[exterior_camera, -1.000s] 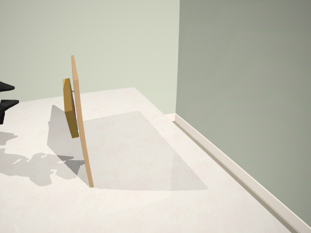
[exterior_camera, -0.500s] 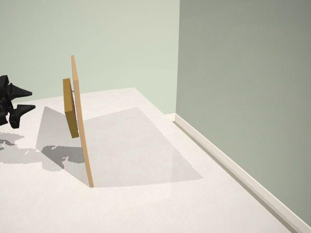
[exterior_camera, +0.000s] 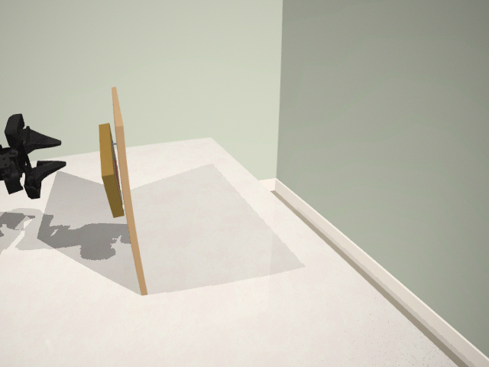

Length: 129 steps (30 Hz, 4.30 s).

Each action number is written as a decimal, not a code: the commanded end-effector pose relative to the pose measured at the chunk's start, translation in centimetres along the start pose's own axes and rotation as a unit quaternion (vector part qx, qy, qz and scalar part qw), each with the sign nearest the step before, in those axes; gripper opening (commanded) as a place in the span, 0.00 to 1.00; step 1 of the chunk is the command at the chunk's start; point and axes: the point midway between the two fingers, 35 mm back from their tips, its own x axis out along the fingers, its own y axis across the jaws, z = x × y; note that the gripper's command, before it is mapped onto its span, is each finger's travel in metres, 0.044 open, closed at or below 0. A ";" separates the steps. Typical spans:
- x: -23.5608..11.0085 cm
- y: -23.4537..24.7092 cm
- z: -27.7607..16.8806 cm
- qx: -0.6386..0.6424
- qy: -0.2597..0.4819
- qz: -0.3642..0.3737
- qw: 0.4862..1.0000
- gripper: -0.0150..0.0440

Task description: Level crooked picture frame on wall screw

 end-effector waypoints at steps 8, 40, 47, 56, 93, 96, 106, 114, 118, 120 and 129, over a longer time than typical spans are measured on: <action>5.6 -0.7 0.1 0.001 0.002 0.007 1.000 0.69; 8.2 -0.6 0.0 0.001 0.003 0.008 1.000 0.69; 9.3 -0.6 0.0 0.001 0.003 0.008 1.000 0.69; 9.6 -0.6 0.0 0.001 0.003 0.008 1.000 0.69; 9.6 -0.6 0.1 0.001 0.003 0.008 1.000 0.43; 9.6 -0.6 0.1 0.001 0.003 0.008 1.000 0.39; 9.6 -0.6 0.1 0.001 0.003 0.008 1.000 0.25; 9.6 -0.4 0.0 0.001 0.003 0.008 1.000 0.25; 9.6 -0.3 0.0 0.001 0.003 0.008 1.000 0.25; 9.6 -0.2 0.0 0.001 0.003 0.008 1.000 0.25; 9.6 0.1 0.0 0.001 0.003 0.008 1.000 0.25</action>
